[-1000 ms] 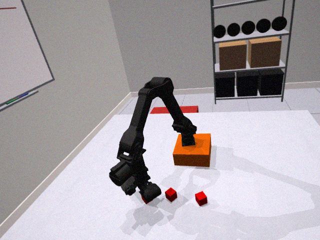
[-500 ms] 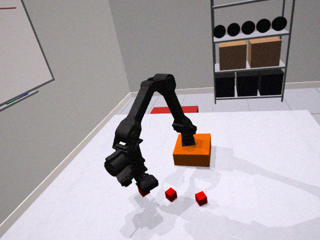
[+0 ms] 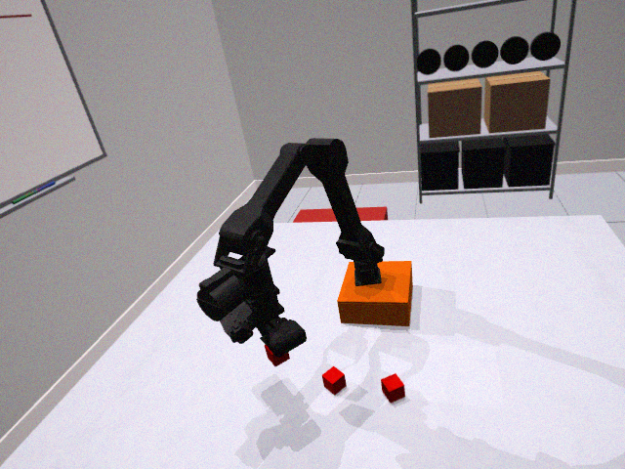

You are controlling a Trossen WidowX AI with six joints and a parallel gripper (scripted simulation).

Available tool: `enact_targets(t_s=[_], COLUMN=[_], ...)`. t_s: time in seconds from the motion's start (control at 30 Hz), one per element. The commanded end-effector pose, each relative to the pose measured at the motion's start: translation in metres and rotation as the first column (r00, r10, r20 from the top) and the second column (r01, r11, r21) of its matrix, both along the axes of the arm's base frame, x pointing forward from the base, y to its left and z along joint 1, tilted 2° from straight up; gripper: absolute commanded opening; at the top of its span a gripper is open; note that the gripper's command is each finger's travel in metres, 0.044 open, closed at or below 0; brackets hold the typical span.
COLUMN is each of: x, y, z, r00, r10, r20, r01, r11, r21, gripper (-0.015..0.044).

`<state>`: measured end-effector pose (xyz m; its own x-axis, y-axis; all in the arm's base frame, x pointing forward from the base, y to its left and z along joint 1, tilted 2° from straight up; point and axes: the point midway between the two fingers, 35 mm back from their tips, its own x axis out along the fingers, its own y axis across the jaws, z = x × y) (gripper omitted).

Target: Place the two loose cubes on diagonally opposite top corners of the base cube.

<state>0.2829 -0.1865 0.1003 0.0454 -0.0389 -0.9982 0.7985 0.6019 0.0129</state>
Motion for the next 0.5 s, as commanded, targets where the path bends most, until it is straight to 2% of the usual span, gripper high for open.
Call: enact_targets(t_s=[0.0, 0.47], x=[0.0, 0.013], y=[0.0, 0.038], z=[0.009, 0.001], r00=[1.0, 0.996], r10=[-0.005, 0.088], r20=[0.006, 0.001], r01=[0.005, -0.088], r11=[1.0, 0.996], r21=[-0.006, -0.008], gripper=[0.0105, 0.0105])
